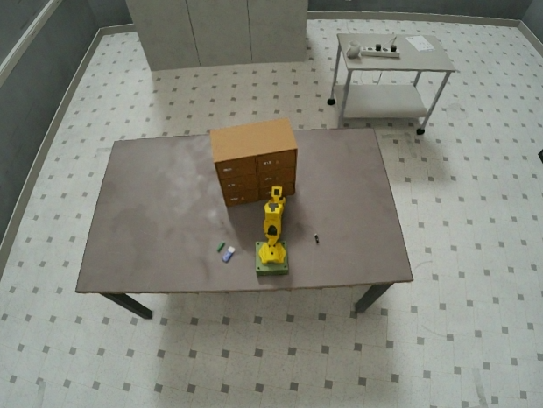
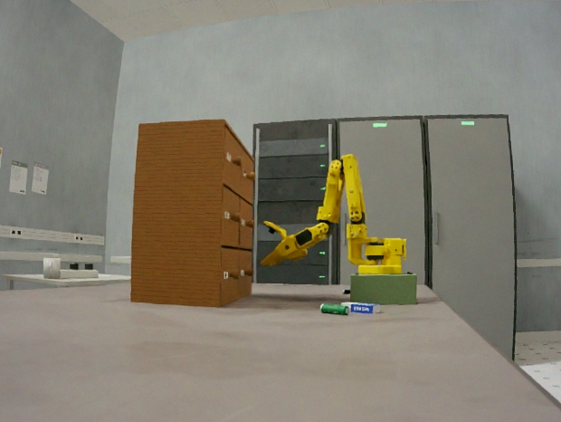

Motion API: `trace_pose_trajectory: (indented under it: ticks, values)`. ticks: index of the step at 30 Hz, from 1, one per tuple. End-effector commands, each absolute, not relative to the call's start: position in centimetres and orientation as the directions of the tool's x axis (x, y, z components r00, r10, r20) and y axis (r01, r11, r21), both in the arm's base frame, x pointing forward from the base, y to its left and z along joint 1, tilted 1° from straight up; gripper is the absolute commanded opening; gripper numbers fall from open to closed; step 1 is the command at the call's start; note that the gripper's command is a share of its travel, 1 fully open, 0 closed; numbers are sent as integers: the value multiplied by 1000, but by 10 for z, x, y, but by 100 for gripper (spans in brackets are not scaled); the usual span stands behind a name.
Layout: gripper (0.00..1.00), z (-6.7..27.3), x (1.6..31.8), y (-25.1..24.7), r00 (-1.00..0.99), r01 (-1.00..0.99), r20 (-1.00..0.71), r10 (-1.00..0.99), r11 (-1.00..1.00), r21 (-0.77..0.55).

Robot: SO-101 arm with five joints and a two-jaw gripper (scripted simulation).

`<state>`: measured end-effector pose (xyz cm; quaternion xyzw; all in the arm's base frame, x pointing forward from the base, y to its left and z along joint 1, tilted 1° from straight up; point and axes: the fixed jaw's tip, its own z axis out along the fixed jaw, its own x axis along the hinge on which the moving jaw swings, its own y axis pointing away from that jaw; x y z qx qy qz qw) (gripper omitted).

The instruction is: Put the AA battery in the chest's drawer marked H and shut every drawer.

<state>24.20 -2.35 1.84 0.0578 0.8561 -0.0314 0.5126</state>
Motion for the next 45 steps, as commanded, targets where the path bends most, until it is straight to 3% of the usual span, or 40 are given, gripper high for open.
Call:
trace_pose_trajectory:
  ticks: [1, 25, 45]
  values:
    - [21, 18, 243, -22, -468, 125, -882, 66, 992, 8]
    - [21, 2, 271, -19, -469, 100, -881, 53, 995, 6]
    - [21, -2, 275, -18, -470, 95, -881, 50, 995, 6]
